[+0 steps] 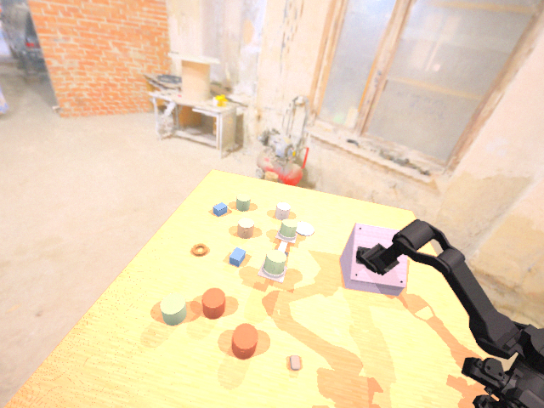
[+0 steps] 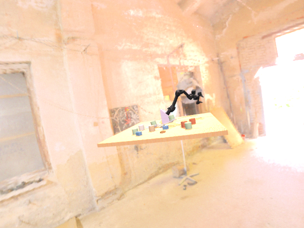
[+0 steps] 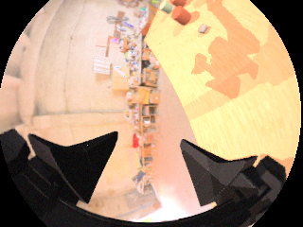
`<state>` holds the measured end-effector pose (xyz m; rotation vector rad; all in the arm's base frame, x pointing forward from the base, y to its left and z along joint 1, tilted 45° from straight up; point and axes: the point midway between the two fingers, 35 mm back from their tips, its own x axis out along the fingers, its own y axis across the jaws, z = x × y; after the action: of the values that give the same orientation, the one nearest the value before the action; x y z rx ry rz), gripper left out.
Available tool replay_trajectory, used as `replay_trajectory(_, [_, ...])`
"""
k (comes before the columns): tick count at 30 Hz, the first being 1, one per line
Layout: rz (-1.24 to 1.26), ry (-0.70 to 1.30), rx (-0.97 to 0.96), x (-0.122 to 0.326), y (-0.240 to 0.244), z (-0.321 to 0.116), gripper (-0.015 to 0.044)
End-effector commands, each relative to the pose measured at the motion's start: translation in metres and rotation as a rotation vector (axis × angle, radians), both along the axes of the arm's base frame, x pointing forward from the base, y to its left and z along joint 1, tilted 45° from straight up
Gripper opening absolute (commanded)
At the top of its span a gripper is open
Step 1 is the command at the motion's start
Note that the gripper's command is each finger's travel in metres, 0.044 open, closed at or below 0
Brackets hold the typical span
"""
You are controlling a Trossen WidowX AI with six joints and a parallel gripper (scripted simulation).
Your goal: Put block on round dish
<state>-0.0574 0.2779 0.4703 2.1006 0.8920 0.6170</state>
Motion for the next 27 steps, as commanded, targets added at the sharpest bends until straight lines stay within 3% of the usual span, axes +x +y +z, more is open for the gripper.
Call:
replay_trajectory(1, [-0.003,-0.003,-0.001,0.001,0.0,0.0,0.0426])
replay_trajectory(27, [-0.329,-0.552,-0.418,0.13,0.044,-0.023,0.044])
